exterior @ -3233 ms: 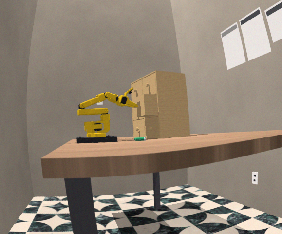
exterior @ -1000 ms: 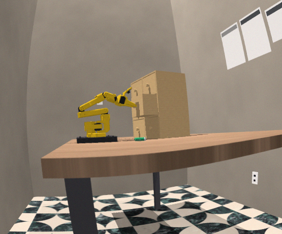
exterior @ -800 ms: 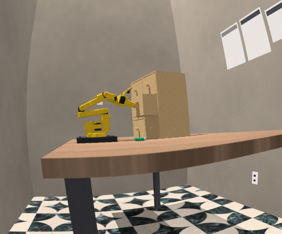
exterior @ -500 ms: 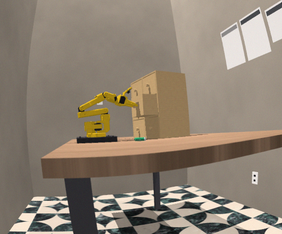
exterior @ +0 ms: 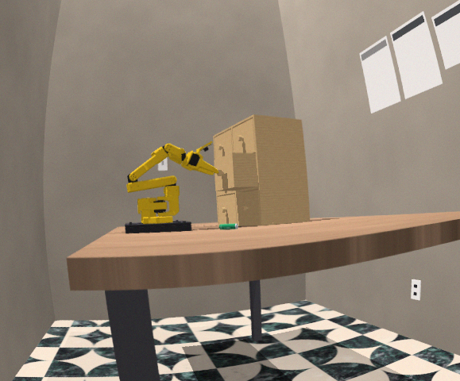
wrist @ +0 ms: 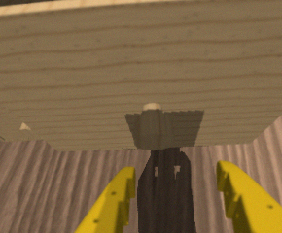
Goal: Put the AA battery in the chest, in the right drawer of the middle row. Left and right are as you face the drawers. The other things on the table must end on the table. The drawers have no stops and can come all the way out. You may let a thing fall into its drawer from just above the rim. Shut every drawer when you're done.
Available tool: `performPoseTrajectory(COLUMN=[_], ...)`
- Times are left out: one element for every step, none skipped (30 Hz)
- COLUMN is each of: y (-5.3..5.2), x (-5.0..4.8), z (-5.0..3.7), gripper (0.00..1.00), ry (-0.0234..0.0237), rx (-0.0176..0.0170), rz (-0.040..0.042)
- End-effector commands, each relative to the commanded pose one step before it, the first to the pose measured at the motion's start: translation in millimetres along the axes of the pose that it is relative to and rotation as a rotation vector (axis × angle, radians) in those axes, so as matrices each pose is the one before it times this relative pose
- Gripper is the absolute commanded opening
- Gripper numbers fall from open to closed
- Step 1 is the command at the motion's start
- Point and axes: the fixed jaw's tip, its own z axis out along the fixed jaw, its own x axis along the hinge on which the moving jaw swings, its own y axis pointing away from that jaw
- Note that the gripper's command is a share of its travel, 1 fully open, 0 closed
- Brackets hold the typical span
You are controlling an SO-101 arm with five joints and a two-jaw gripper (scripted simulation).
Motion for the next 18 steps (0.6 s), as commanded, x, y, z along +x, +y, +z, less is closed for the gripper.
performPoseTrajectory(y=[-2.04,0.00,0.00,-0.07,-0.07,-0.06,-0.05,-0.05,-0.04,-0.02,0.00,0.00,0.00,0.00,0.00,0.00,0.00,0.00], x=[2.321,0.000,0.000,1.136,1.198,1.256,1.319,1.379,1.442,0.896,0.001,-0.001,0.001,-0.001,0.001,-0.001,0.001,-0.001], z=[-10.783,0.000,0.000,-2.147,-2.164,-2.180,-2.193,-2.206,-2.215,-1.332,0.000,0.000,0.000,0.000,0.000,0.000,0.000,0.000], gripper=[0.21,0.21,0.21,0.21,0.21,0.21,0.21,0.21,0.21,0.21,0.21,0.21,0.21,0.21,0.21,0.21,0.21,0.21], ry=[0.03140,0.00000,0.00000,0.01059,0.01060,0.01059,0.01060,0.01059,0.01060,0.00635,0.00001,-0.00001,0.00001,-0.00001,0.00001,-0.00001,0.00001,-0.00001], rx=[0.01057,0.00000,0.00000,0.00026,0.00024,0.00022,0.00020,0.00017,0.00015,0.00008,0.00000,0.00000,0.00000,0.00000,0.00000,0.00000,0.00000,0.00000], rz=[-0.00736,0.00000,0.00000,-0.00149,-0.00148,-0.00147,-0.00147,-0.00146,-0.00145,-0.00087,0.00000,0.00000,0.00000,0.00000,0.00000,0.00000,0.00000,0.00000])
